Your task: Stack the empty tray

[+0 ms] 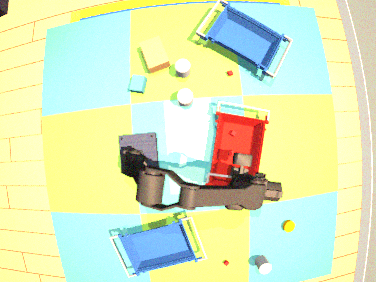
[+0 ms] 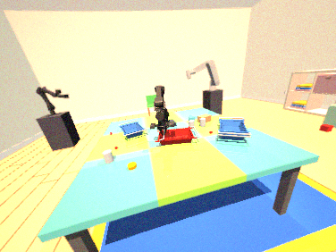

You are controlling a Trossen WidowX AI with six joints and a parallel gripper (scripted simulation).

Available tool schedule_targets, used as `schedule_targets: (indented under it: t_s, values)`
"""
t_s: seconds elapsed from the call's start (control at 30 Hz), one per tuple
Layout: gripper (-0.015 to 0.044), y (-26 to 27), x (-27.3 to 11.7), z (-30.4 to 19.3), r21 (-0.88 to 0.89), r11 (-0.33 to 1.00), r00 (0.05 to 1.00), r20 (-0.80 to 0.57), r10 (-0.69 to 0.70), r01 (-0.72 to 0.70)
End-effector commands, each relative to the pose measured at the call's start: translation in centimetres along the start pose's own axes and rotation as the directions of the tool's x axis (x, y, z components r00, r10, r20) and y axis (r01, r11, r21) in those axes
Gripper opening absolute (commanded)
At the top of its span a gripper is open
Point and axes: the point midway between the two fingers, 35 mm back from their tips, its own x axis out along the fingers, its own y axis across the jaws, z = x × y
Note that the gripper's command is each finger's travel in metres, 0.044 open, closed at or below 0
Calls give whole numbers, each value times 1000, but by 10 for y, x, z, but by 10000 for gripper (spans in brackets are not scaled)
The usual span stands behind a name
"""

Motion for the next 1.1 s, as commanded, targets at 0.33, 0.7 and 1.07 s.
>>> schedule_targets:
  t_s: [0.33,0.7,1.07]
  values:
    - [86,-4,-43,1,9,1000,1000,2,-6,6]
    - [86,-2,-36,0,11,1000,1000,1,-1,1]
    - [86,-2,-36,0,11,1000,1000,1,-1,1]
